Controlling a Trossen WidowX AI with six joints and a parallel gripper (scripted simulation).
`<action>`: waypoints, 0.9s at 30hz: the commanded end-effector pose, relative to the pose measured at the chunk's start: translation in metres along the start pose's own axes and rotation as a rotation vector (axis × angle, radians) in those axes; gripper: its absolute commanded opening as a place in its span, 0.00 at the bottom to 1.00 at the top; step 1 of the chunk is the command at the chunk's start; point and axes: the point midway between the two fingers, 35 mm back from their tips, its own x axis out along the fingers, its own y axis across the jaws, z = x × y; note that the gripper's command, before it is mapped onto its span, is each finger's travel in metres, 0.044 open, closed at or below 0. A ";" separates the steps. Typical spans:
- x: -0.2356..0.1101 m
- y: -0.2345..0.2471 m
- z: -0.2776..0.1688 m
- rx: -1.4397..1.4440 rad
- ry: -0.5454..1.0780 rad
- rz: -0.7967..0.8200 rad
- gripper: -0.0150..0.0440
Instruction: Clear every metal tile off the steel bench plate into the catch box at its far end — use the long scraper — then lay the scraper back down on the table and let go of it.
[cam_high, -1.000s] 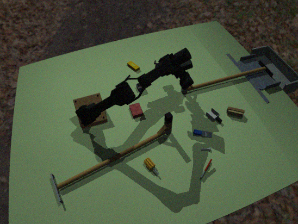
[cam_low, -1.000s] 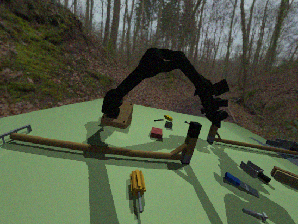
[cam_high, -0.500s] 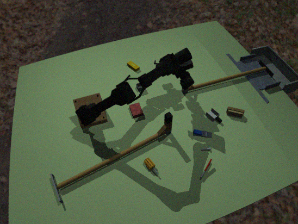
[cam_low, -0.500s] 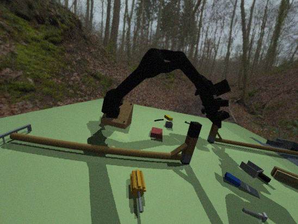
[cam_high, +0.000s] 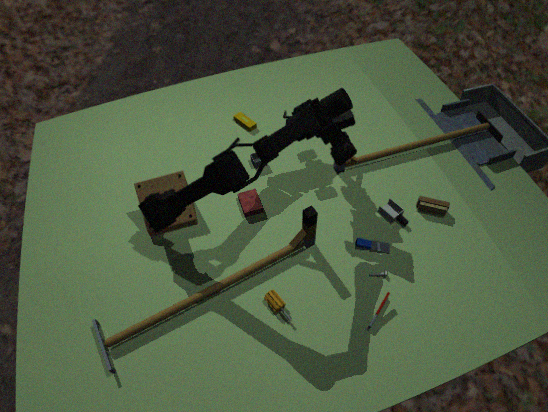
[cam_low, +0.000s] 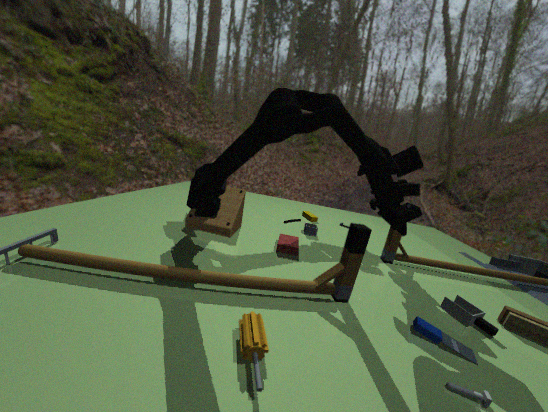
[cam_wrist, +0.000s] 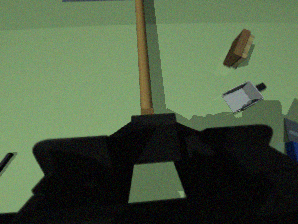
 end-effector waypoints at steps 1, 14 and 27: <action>-0.005 0.001 -0.001 0.001 -0.004 0.000 0.25; -0.014 0.002 -0.008 0.001 -0.003 0.002 0.25; -0.023 0.003 -0.016 0.001 -0.003 0.003 0.25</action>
